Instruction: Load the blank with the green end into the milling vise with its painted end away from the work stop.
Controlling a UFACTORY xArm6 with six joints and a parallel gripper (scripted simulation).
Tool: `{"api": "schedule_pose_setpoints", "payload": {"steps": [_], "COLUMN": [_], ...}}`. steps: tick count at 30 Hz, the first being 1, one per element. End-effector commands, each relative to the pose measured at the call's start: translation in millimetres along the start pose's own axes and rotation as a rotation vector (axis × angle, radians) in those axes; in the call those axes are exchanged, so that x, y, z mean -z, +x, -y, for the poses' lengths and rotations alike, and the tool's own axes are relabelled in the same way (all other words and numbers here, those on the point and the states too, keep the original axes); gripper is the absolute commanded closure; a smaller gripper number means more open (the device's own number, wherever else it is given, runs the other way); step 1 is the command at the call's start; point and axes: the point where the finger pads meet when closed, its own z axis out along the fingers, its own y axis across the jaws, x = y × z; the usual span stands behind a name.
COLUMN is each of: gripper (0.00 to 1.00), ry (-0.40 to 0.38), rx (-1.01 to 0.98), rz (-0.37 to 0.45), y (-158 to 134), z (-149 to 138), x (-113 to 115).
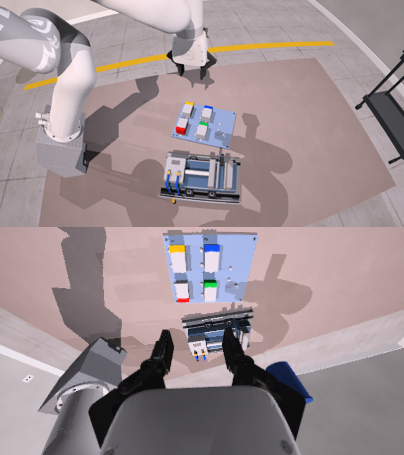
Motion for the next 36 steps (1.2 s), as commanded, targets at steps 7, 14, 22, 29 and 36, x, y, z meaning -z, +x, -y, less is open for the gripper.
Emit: {"api": "schedule_pose_setpoints", "payload": {"steps": [7, 14, 22, 29, 36], "gripper": [0.29, 0.29, 0.29, 0.29, 0.29], "ry": [-0.003, -0.003, -0.003, -0.003, -0.003], "rx": [-0.001, -0.001, -0.002, -0.002, -0.002], "rz": [-0.002, -0.002, -0.002, -0.002, -0.002], "y": [0.7, -1.6, -10.8, -10.8, -19.0], "z": [-1.0, -3.2, -12.0, -12.0, -18.7], "x": [1.1, -8.4, -46.3, -46.3, -77.3]}}
